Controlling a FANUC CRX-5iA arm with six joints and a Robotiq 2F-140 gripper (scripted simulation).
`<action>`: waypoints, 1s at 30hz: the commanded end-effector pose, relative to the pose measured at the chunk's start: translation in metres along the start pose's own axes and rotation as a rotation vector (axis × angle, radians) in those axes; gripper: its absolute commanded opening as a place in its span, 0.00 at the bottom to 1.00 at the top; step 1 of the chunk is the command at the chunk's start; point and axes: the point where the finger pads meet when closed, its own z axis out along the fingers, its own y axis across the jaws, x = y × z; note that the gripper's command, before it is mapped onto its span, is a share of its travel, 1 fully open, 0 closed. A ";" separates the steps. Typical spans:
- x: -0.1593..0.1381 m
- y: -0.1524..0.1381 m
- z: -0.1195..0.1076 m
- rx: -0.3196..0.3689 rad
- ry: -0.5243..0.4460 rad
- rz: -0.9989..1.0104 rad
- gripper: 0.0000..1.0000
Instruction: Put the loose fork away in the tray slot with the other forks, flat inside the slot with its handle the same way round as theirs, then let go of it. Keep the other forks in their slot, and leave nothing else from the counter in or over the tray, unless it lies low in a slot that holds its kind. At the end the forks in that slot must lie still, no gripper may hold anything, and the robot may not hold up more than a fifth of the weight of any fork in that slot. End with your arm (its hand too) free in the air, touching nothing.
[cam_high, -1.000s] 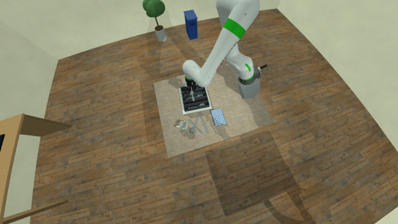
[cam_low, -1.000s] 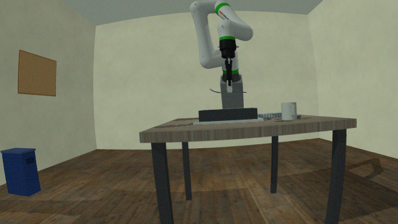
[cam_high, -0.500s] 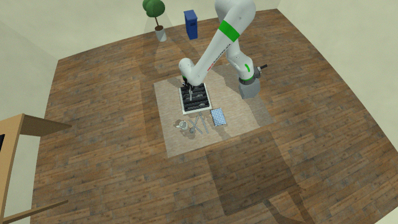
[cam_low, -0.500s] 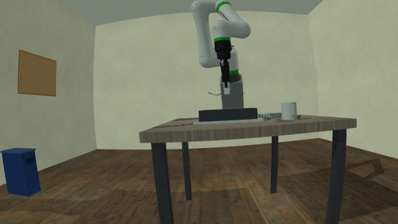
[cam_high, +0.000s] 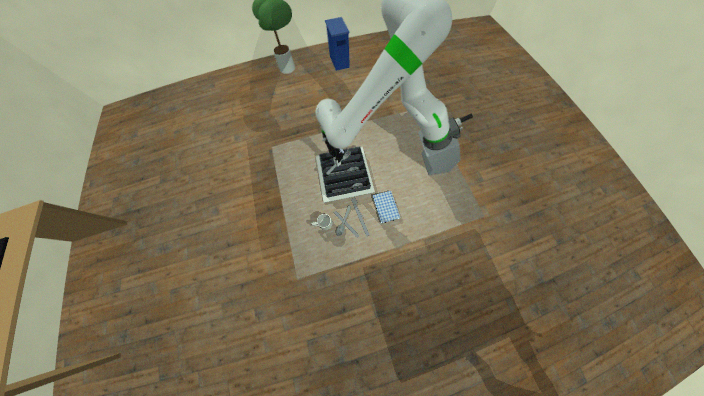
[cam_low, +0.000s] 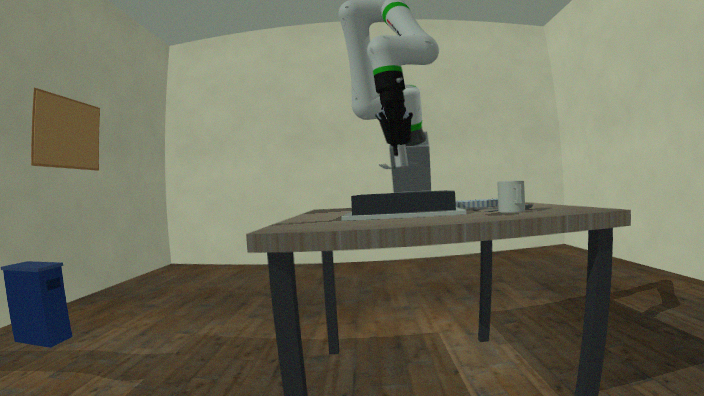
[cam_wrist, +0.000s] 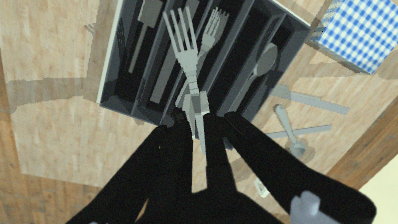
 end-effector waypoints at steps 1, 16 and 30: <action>0.000 0.000 0.000 0.033 0.010 0.277 0.03; 0.000 0.004 0.000 0.092 -0.065 0.629 0.03; 0.000 0.004 0.000 0.092 -0.065 0.629 0.03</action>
